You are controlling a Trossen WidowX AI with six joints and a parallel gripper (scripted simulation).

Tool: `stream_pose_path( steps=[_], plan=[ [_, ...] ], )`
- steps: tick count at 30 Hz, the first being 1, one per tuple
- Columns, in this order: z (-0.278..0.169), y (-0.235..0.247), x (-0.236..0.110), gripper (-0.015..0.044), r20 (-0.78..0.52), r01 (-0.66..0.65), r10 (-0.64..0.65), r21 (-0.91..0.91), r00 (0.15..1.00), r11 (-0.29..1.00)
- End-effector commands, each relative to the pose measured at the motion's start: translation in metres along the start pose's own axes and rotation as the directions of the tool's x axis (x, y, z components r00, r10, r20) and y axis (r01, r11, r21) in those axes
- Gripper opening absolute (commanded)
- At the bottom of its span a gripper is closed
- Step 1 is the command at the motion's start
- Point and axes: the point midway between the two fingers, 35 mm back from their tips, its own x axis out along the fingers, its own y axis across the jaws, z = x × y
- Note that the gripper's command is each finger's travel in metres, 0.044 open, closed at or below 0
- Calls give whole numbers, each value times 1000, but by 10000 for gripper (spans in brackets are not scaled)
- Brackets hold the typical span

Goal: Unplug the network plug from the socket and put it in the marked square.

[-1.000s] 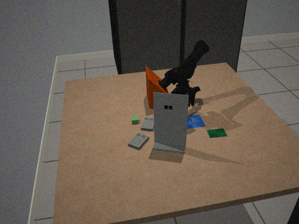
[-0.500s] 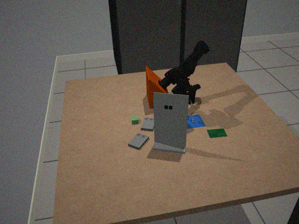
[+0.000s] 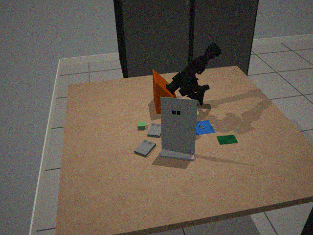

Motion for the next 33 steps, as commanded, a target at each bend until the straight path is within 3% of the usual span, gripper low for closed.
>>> stream_pose_path(
  steps=[1,31,33],
  plan=[
    [0,6,-8,156,-1,2,-2,-4,1000,1000],
    [-9,46,-69,156,-31,-36,36,-4,999,999],
    [-9,46,-69,209,-31,-36,36,-4,999,999]
  ],
)
